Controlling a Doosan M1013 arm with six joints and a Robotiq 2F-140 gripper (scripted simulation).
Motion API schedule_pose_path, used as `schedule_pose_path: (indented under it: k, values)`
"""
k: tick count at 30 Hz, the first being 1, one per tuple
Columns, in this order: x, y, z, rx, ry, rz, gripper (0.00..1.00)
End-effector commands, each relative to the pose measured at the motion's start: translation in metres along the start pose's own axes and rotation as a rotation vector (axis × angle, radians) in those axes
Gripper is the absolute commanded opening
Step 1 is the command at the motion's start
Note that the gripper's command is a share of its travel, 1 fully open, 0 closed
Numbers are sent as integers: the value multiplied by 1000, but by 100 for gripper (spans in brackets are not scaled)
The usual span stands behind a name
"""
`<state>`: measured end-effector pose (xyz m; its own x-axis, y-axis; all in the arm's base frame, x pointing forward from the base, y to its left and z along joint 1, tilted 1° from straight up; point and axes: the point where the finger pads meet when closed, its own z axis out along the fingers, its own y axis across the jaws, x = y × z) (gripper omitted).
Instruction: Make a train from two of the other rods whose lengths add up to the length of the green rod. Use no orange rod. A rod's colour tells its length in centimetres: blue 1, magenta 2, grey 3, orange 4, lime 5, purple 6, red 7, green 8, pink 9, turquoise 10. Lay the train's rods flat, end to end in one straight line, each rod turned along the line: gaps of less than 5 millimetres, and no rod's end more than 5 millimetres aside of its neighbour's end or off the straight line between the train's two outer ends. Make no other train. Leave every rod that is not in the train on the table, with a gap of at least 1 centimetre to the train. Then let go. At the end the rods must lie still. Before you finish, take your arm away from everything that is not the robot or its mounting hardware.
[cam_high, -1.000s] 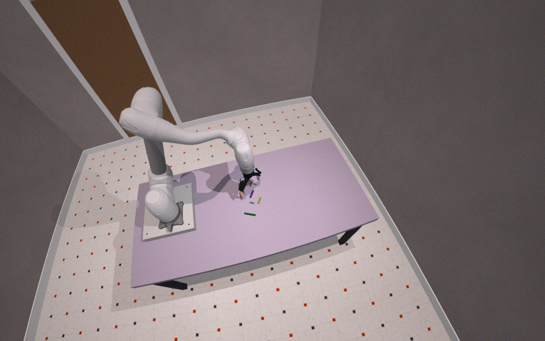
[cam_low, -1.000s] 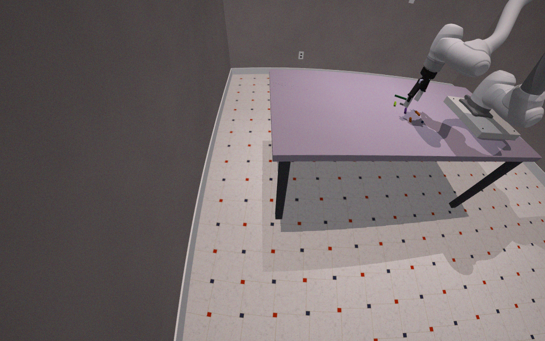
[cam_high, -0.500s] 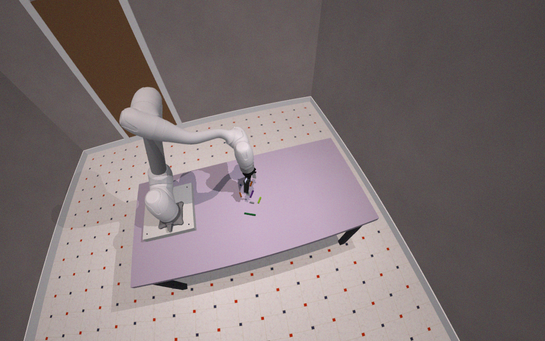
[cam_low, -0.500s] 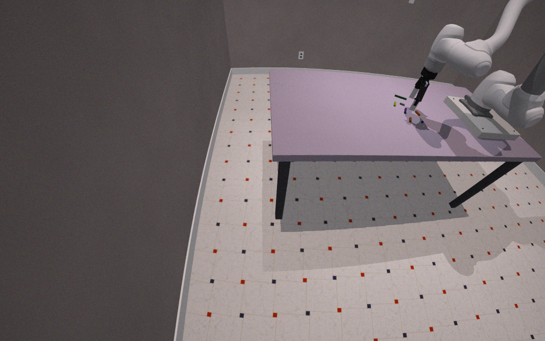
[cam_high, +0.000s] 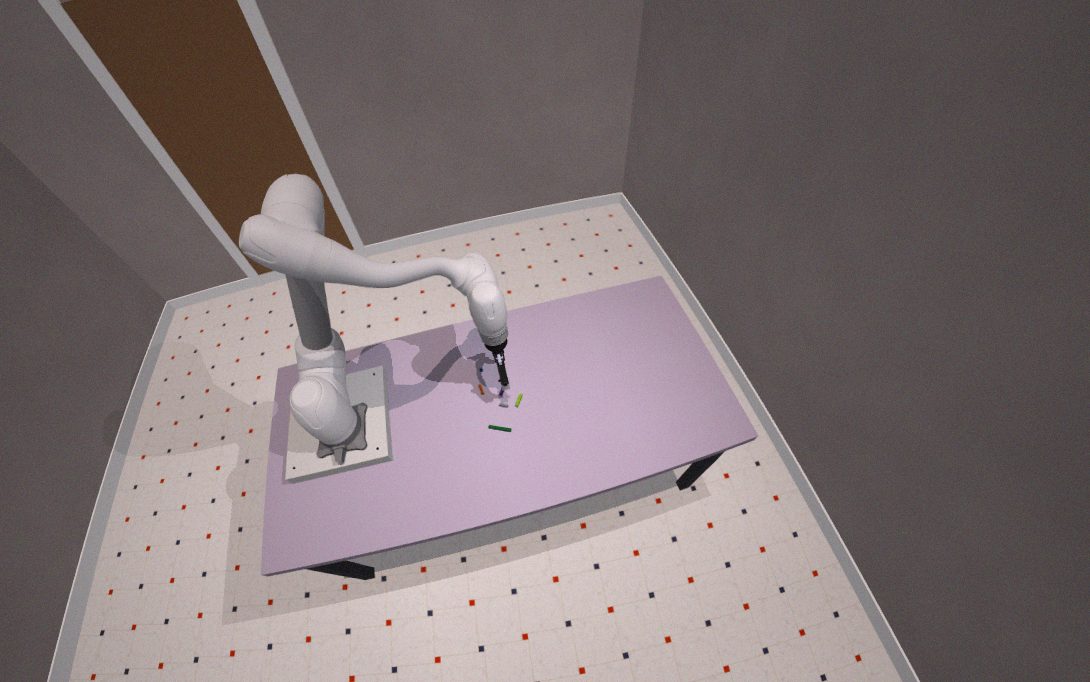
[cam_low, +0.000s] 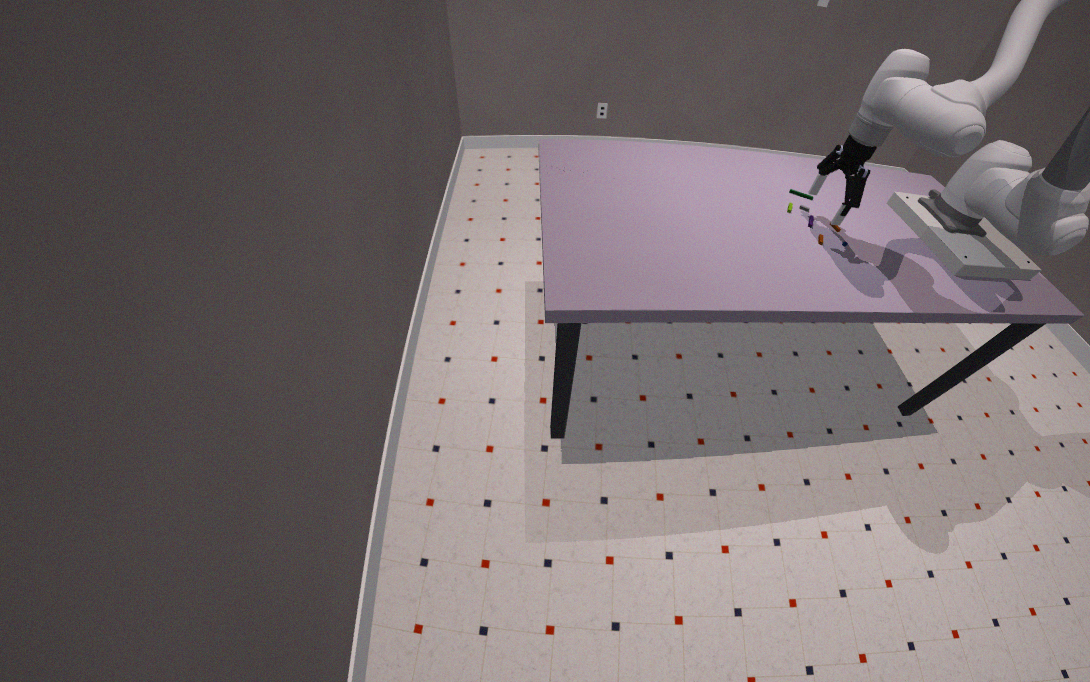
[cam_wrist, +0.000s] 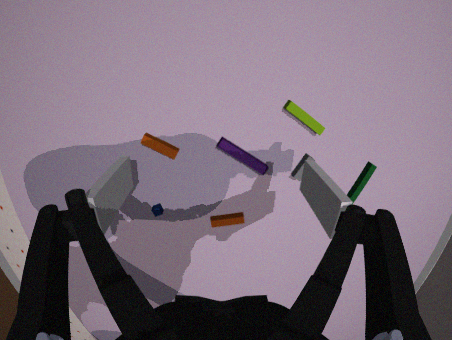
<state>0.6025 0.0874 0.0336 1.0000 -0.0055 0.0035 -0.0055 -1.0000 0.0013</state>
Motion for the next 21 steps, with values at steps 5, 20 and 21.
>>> schedule_pose_path:
  k: [5,20,21]
  values:
    - [0,-3,0,14,0,-298,100]
    - [0,-7,0,13,3,-774,100]
    - [0,-8,0,13,3,-807,100]
